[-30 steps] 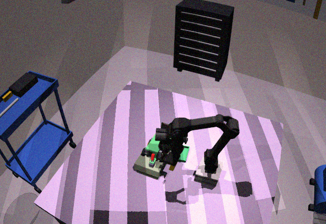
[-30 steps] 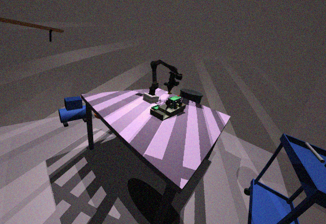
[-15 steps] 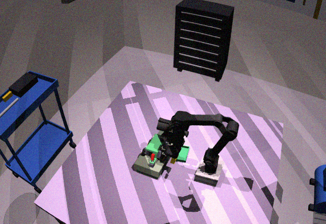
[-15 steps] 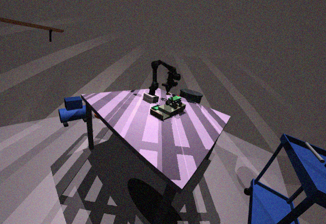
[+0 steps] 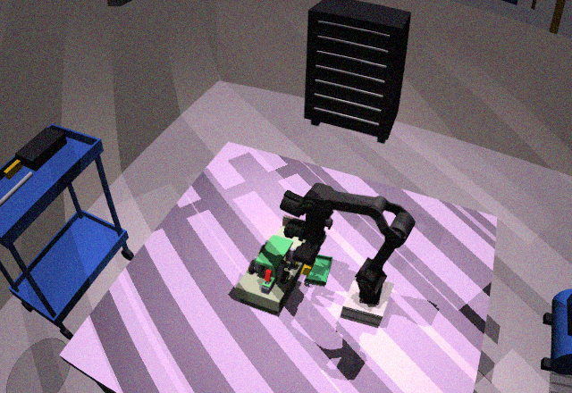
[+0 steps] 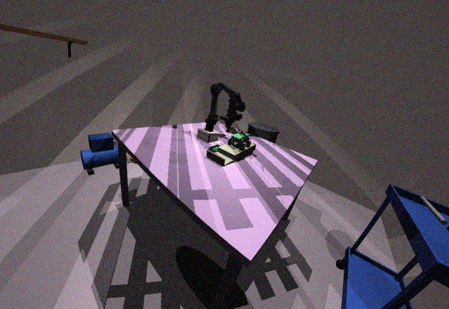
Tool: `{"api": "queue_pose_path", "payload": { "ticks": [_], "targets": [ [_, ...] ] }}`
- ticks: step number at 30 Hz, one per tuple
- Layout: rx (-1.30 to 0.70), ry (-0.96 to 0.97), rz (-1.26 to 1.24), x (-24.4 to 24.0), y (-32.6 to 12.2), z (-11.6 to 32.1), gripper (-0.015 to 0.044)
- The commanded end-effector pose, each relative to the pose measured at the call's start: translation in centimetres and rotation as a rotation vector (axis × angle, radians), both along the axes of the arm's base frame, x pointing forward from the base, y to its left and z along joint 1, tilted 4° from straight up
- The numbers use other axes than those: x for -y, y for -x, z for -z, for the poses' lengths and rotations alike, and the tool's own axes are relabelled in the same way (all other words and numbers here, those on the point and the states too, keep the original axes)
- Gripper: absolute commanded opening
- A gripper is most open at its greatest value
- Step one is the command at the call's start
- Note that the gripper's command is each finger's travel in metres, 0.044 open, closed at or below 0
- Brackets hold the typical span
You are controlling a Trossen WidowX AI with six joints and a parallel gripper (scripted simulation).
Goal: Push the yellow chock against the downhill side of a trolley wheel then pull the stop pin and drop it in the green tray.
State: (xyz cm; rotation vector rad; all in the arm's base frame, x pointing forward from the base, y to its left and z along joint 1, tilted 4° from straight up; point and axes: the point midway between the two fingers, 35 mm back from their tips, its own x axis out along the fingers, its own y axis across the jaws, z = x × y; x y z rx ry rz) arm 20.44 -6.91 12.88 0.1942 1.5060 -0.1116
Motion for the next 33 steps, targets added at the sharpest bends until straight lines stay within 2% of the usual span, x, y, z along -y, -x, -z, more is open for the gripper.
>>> {"api": "queue_pose_path", "payload": {
  "ticks": [1,28,33],
  "targets": [
    [0.0,-0.004,-0.003,1.3,-0.2,0.2,0.0],
    [-0.001,0.008,-0.003,13.0,-0.9,1.7,0.0],
    [0.012,-0.063,-0.008,13.4,-0.8,1.7,0.0]
  ]
}}
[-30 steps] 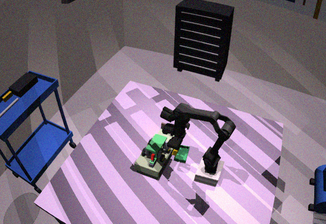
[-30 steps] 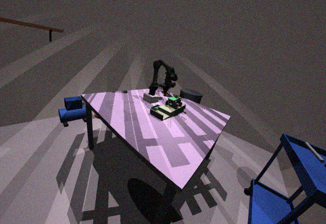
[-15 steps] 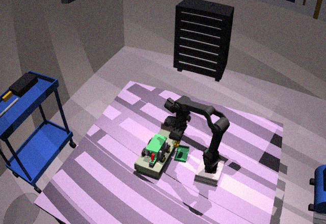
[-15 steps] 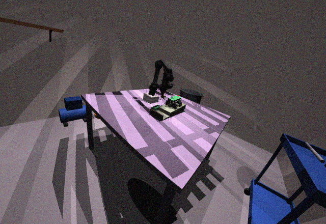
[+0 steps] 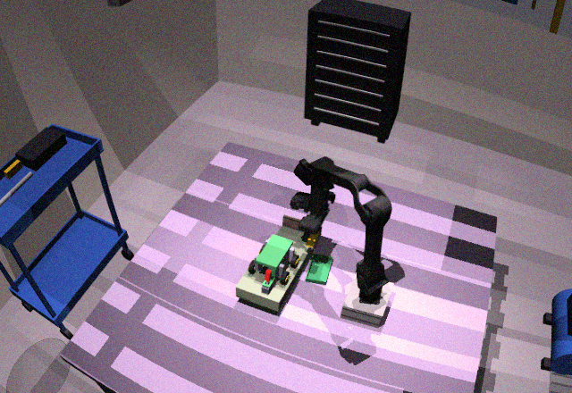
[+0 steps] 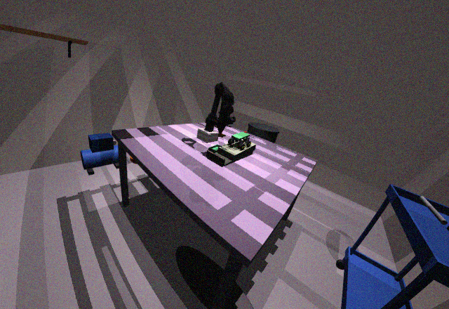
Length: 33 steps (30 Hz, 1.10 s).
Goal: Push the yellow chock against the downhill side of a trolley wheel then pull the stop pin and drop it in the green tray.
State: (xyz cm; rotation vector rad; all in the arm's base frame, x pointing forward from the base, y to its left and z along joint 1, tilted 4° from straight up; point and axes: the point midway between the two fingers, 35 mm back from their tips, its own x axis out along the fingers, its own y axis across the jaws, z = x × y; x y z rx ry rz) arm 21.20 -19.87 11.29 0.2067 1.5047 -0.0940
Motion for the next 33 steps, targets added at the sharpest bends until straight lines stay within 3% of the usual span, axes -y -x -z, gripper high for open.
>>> {"api": "queue_pose_path", "payload": {
  "ticks": [1,20,33],
  "targets": [
    [0.013,-0.063,-0.005,0.6,-0.1,0.1,0.0],
    [0.02,-0.078,-0.005,1.4,-3.0,0.7,0.0],
    [0.02,-0.078,-0.005,1.1,-3.3,4.0,0.0]
  ]
}}
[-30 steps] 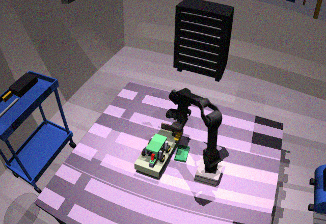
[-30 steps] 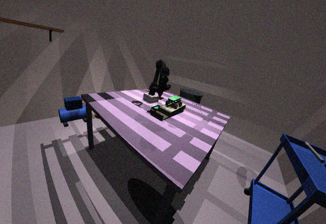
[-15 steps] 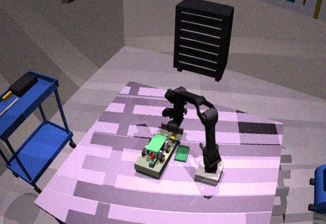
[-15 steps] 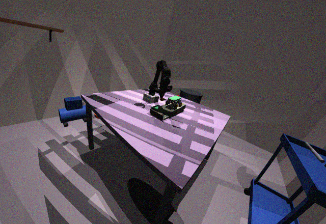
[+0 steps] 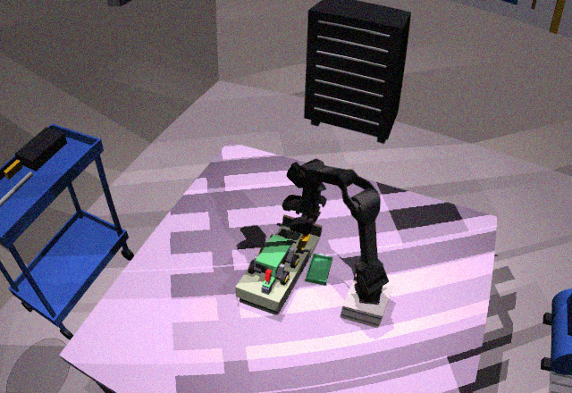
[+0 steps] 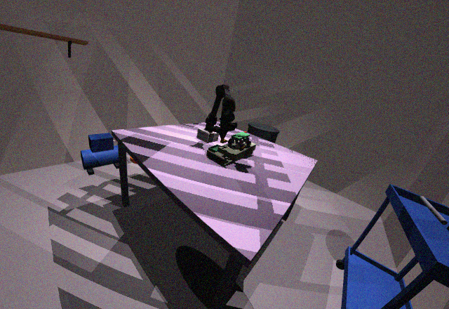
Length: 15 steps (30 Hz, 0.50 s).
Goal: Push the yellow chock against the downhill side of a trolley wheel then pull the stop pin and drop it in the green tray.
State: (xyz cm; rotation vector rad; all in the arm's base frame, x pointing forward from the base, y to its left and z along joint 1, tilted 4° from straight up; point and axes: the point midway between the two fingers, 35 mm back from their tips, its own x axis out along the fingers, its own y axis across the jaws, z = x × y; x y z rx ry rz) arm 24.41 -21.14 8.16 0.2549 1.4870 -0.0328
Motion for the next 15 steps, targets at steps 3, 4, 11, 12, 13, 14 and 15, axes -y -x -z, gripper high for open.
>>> {"api": "queue_pose_path", "payload": {
  "ticks": [3,4,11,12,13,14,15],
  "targets": [
    [-0.003,-0.01,0.004,-0.3,-0.1,1.7,0.0],
    [-0.003,-0.01,0.004,-0.3,-0.2,1.9,0.0],
    [-0.003,-0.01,0.004,-0.7,-0.3,3.6,0.0],
    [-0.003,-0.011,0.004,-0.8,-0.3,3.8,0.0],
    [-0.003,-0.011,0.004,-0.8,-0.3,3.8,0.0],
    [-0.003,-0.011,0.004,-0.8,-0.3,3.8,0.0],
    [-0.003,-0.011,0.004,-0.8,-0.3,3.8,0.0]
  ]
}}
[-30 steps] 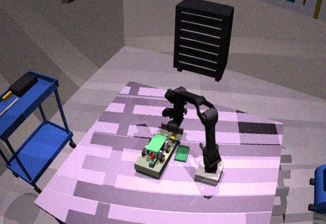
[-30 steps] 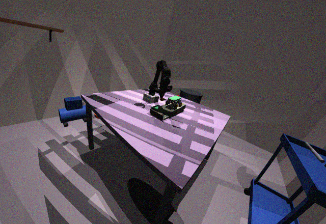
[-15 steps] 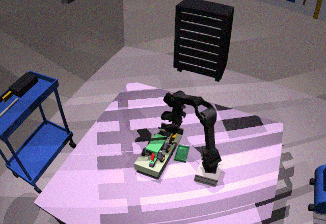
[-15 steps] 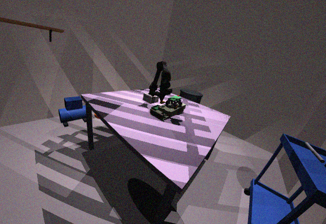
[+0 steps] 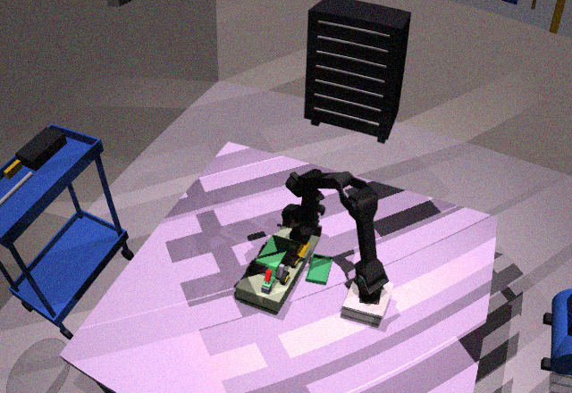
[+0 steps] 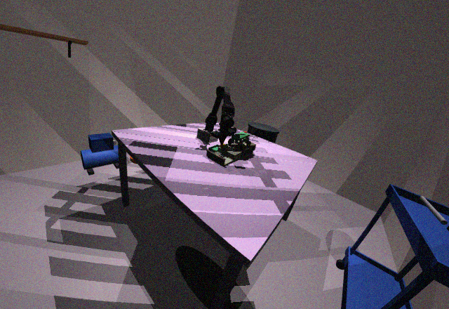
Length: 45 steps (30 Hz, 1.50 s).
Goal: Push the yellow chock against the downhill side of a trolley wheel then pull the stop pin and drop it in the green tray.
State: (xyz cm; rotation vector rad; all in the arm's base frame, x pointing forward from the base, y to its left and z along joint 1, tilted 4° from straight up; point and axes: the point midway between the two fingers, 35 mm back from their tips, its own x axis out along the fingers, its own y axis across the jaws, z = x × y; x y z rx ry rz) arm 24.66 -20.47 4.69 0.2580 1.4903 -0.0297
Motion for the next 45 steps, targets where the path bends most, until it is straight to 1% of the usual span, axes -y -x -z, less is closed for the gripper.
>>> {"api": "queue_pose_path", "payload": {
  "ticks": [1,42,45],
  "targets": [
    [0.0,-0.006,0.004,-0.2,-0.1,0.3,0.0],
    [0.001,-0.01,0.004,-3.9,-0.7,-0.3,0.0],
    [-0.004,-0.004,0.003,-3.4,-0.6,-0.1,0.0]
  ]
}}
